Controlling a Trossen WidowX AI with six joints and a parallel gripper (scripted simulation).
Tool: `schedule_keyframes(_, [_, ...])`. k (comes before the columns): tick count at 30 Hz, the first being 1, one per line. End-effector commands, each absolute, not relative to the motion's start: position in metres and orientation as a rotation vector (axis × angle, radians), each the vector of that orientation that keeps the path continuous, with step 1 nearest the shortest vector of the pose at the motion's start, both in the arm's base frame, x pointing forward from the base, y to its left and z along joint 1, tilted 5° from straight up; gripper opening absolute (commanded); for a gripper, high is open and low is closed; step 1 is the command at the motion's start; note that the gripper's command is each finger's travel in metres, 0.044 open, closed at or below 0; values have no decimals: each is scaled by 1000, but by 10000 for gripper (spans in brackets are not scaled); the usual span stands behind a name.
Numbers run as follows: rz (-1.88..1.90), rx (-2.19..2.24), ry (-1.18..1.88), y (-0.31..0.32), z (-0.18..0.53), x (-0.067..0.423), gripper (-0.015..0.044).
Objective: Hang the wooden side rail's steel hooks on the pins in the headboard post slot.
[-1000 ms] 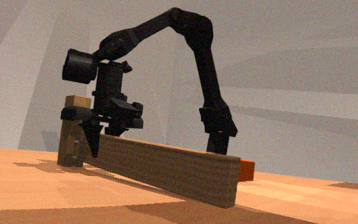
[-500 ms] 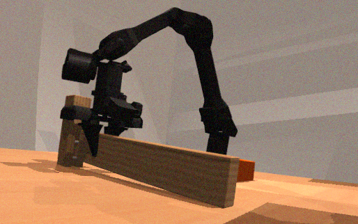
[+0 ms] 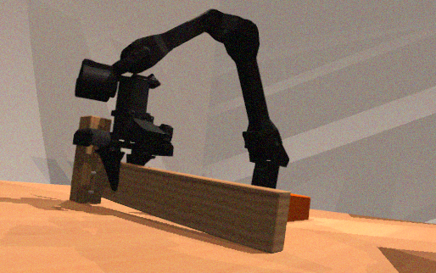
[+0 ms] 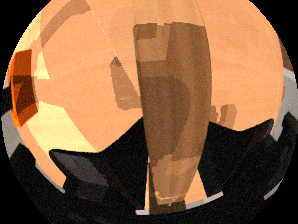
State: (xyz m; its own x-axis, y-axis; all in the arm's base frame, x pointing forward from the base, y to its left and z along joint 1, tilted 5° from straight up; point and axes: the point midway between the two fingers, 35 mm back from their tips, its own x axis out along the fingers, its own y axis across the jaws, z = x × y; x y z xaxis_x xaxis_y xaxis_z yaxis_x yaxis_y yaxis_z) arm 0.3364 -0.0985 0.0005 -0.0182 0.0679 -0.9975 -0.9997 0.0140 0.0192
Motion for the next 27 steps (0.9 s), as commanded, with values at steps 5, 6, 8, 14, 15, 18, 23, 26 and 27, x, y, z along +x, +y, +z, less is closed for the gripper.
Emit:
schedule_keyframes(5, [1236,-1150,1172,-101,2,338,0])
schedule_keyframes(6, [1236,-1150,1172,-101,2,338,0])
schedule_keyframes(8, [1236,-1150,1172,-101,2,338,0])
schedule_keyframes(14, [1236,-1150,1172,-102,1,337,0])
schedule_keyframes(15, [1236,-1150,1172,-102,1,337,0])
schedule_keyframes(18, [1236,-1150,1172,-102,0,337,0])
schedule_keyframes(23, [1236,-1150,1172,-103,1,337,0])
schedule_keyframes(26, [1236,-1150,1172,-103,1,337,0])
schedule_keyframes(27, [1236,-1150,1172,-103,1,337,0])
